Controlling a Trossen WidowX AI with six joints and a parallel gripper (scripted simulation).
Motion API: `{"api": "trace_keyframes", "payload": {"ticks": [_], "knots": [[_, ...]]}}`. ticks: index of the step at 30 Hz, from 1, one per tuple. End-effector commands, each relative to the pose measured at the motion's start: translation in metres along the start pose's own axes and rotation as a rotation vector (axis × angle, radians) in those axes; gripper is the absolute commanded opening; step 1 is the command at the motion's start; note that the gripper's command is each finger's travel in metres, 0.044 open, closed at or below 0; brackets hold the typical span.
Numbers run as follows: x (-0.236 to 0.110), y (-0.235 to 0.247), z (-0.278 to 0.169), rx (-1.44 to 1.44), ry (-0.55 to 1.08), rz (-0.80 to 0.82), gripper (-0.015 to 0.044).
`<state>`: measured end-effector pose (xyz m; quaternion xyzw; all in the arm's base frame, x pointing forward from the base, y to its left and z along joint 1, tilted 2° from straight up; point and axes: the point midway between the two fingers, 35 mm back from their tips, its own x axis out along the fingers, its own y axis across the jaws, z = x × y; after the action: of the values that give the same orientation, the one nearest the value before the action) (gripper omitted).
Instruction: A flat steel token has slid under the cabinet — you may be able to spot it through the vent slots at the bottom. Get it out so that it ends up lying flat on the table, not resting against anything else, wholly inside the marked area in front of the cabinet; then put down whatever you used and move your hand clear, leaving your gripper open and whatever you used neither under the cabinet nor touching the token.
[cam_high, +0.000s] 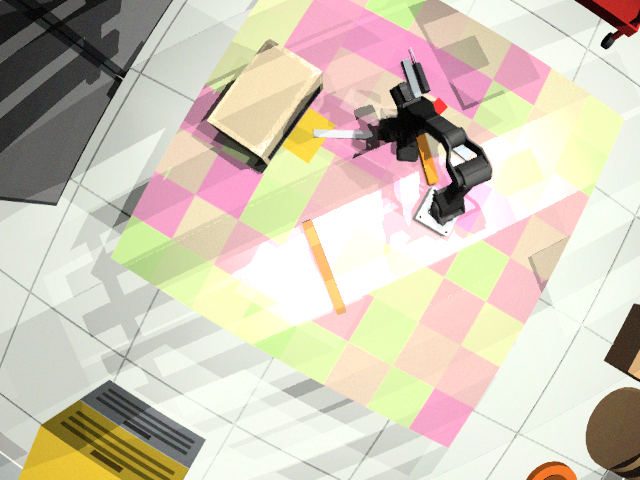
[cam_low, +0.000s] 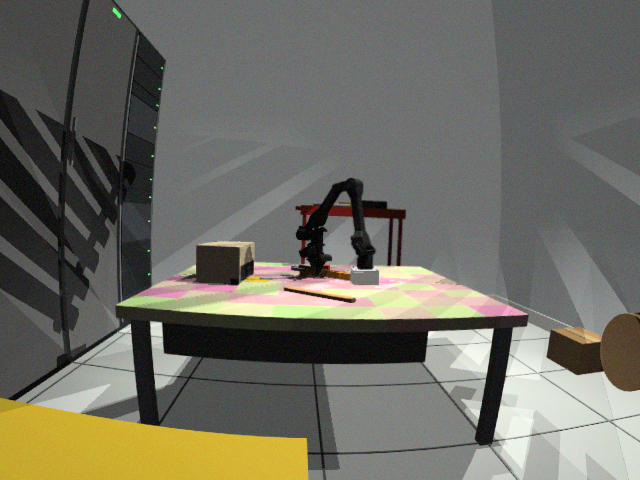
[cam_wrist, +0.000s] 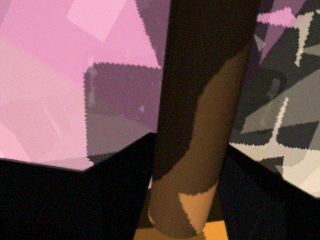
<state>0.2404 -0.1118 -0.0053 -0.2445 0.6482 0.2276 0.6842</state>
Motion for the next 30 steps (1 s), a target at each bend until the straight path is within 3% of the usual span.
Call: {"api": "trace_keyframes", "payload": {"ticks": [1, 30], "knots": [[-0.0007, -0.0012, 0.0001, 0.039, -0.002, -0.002, 0.0], [-0.0007, -0.0017, -0.0006, 0.27, -0.002, -0.002, 0.0]]}}
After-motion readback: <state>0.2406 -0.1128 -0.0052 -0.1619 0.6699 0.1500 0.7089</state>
